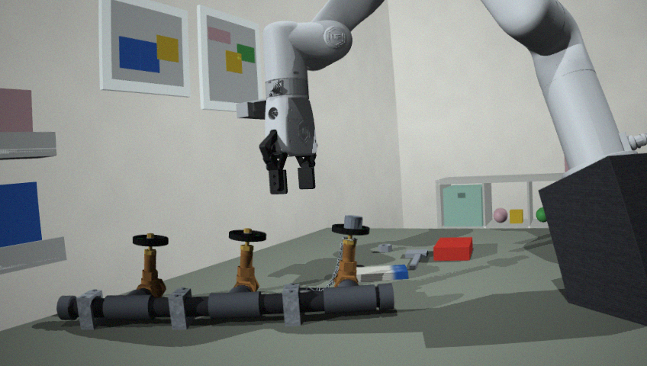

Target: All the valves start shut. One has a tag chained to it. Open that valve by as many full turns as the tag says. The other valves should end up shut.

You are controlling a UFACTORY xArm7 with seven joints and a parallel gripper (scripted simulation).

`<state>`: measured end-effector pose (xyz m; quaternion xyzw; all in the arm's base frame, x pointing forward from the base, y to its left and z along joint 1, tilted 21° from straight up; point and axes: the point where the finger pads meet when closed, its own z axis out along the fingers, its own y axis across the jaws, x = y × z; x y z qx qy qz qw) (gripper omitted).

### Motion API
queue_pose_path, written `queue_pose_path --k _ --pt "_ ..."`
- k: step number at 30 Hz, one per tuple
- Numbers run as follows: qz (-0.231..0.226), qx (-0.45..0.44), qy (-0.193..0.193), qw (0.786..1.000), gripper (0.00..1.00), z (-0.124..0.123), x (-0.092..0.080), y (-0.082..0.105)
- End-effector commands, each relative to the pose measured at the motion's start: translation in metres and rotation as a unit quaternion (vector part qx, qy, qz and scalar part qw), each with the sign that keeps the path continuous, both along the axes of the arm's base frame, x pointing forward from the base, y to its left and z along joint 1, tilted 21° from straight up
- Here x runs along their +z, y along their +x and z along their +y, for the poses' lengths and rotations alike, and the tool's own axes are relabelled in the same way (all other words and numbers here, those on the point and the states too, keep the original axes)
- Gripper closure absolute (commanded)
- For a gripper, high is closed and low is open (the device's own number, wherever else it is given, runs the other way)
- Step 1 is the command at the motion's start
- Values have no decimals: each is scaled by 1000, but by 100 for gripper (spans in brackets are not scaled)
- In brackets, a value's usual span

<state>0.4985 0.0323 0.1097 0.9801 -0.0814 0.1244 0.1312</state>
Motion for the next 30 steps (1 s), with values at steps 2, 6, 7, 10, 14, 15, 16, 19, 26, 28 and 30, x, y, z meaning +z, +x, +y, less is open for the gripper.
queue_pose_path --k 2,6,7,10,14,15,16,19,26,28,30 --pt "-2 1 0 1000 0 1 2 1" --pt "-2 1 0 1000 0 1 2 1" --pt "-2 1 0 1000 0 1 2 1" --pt "-2 1 0 1000 0 1 2 1" --pt "-2 1 0 1000 0 1 2 1" --pt "-2 1 0 1000 0 1 2 1" --pt "-2 1 0 1000 0 1 2 1" --pt "-2 1 0 1000 0 1 2 1" --pt "-2 1 0 1000 0 1 2 1" --pt "-2 0 1 1000 0 1 1 1" --pt "-5 -7 3 1000 0 1 1 0"
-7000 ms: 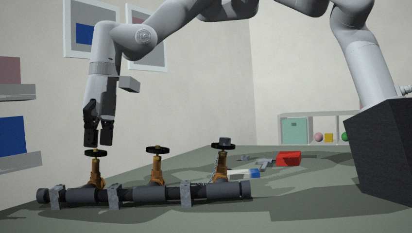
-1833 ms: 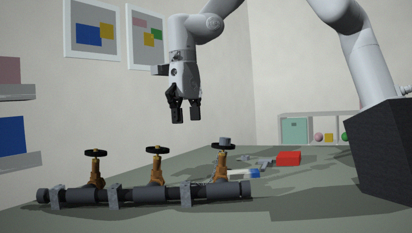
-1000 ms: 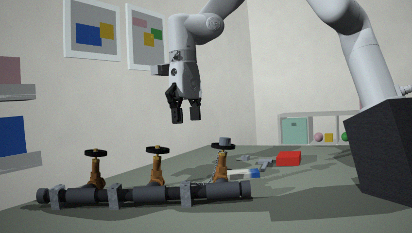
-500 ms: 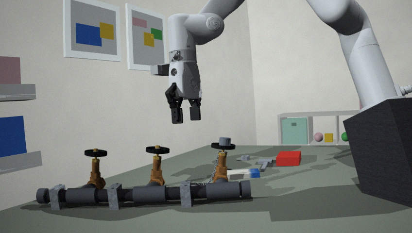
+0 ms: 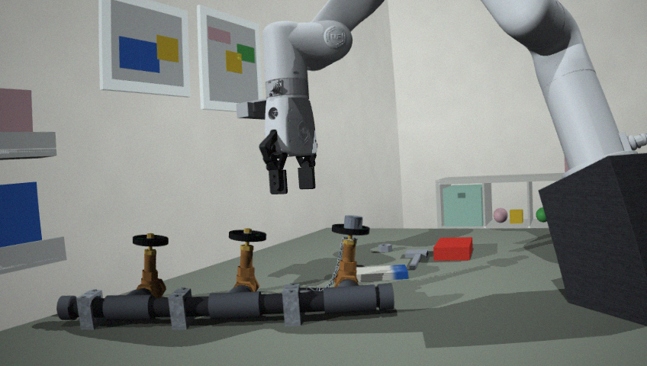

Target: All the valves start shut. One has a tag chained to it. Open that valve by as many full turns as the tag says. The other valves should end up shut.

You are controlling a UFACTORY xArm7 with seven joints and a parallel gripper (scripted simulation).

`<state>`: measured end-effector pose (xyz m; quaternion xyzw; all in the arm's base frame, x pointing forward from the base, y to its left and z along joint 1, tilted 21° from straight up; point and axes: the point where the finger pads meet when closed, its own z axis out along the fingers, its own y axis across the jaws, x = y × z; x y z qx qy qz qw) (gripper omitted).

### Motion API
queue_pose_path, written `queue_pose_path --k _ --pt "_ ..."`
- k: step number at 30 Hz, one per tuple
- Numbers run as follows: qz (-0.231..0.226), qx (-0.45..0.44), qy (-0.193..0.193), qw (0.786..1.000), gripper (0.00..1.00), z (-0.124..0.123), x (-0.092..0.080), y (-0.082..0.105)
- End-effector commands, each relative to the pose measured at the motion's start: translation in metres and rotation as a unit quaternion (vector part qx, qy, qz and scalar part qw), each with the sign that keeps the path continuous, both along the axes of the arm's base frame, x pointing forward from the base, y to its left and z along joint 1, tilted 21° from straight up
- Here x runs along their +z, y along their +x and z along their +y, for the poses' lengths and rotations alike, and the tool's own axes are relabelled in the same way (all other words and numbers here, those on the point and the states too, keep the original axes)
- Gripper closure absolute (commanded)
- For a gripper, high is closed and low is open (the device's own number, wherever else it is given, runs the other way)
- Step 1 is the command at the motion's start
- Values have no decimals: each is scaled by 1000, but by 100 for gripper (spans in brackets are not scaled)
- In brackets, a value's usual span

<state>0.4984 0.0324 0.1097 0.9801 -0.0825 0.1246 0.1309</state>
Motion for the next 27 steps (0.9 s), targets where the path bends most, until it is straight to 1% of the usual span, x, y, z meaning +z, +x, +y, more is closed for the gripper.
queue_pose_path --k 1,3,6,9,11,13,16,20,26,27 --pt "-7 -13 5 1000 0 1 1 -1" --pt "-15 -37 13 999 0 0 0 -4" --pt "-35 -95 33 994 0 0 -4 -13" --pt "-63 -176 61 980 0 -1 -8 -25" --pt "-63 -176 61 980 0 -1 -8 -25" --pt "-85 -239 83 964 0 -1 -12 -35" --pt "-99 -293 102 946 0 -2 -18 -52" --pt "-119 -365 126 915 0 -2 -27 -71" --pt "-147 -468 161 856 0 -2 -35 -92" --pt "-147 -468 161 856 0 -2 -35 -92"
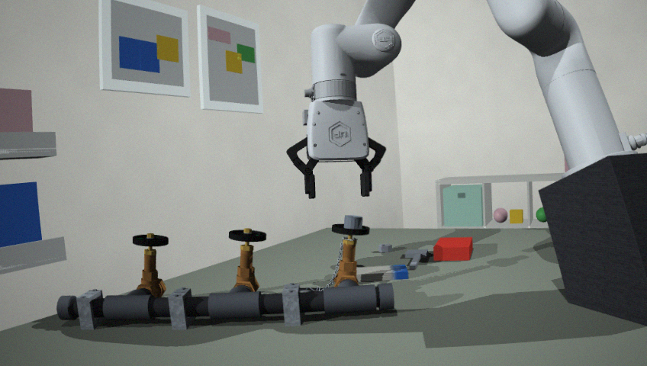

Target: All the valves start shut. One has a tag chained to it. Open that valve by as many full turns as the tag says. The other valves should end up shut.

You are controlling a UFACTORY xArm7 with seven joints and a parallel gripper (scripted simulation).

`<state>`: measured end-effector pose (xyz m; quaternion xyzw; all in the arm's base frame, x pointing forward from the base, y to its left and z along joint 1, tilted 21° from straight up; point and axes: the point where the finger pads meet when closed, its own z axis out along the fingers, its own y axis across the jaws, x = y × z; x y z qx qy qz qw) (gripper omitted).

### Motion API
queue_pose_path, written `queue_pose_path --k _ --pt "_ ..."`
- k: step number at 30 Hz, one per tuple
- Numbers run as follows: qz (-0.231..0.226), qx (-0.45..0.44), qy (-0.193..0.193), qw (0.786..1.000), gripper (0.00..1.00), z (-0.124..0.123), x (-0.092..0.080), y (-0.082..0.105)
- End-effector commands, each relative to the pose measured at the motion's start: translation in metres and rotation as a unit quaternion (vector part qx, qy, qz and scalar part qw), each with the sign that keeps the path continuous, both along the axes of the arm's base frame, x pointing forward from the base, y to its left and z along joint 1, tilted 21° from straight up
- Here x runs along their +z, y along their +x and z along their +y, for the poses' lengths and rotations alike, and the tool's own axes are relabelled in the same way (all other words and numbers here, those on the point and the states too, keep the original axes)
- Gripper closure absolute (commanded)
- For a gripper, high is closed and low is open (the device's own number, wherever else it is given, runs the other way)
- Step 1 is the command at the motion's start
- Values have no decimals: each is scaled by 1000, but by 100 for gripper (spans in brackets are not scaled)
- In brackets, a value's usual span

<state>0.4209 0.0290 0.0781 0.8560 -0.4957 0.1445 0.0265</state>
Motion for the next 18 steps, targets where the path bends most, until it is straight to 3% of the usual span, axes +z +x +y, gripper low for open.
queue_pose_path --k 1,2,9,18 --pt "-49 -84 15 995 0 1 -3 -14" --pt "-69 -139 31 987 0 1 -4 -17" --pt "-118 -255 60 958 0 1 -7 -24" --pt "-123 -263 61 955 0 1 -7 -24"
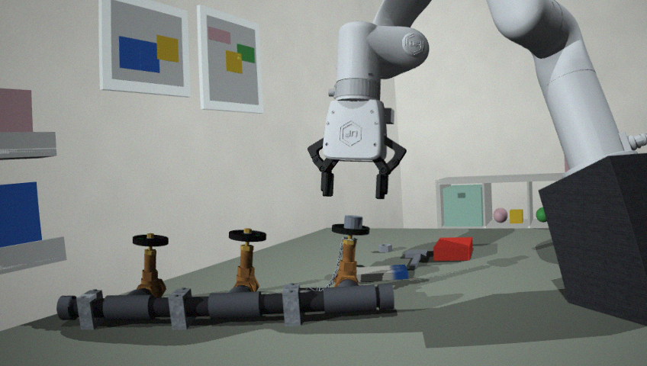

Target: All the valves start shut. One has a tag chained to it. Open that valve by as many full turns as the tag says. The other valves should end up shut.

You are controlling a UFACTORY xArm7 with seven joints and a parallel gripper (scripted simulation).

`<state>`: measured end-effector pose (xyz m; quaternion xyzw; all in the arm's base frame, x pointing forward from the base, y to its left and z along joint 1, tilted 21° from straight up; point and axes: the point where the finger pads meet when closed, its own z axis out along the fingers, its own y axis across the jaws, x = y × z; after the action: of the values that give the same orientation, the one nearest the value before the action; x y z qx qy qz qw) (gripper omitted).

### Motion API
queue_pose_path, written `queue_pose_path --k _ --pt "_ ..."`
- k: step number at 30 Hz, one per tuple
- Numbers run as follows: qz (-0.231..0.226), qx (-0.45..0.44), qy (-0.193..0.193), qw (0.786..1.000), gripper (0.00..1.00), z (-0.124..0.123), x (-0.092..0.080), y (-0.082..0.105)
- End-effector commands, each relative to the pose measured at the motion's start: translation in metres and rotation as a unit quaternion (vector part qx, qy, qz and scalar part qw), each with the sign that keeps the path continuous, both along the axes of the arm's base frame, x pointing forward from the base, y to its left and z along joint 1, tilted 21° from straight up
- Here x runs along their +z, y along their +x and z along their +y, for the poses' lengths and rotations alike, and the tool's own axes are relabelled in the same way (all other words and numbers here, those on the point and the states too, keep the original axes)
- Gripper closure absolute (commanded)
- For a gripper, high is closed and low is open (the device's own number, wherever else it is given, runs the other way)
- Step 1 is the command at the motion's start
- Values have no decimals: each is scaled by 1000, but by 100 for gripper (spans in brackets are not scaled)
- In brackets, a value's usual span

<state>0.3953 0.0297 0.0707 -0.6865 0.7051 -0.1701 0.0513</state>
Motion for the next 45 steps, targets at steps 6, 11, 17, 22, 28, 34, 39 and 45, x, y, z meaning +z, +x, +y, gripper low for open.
queue_pose_path --k 6,11,17,22,28,34,39,45 --pt "-26 -17 -24 999 0 0 1 1" --pt "-26 -17 -24 999 0 0 1 1" --pt "-26 -17 -25 999 0 0 -1 2" --pt "-26 -17 -25 999 0 -1 -5 3" --pt "-26 -17 -25 999 0 -3 -14 7" --pt "-26 -17 -25 999 0 -5 -22 10" --pt "-26 -17 -25 999 0 -8 -34 14" --pt "-26 -17 -25 999 0 -11 -48 19"
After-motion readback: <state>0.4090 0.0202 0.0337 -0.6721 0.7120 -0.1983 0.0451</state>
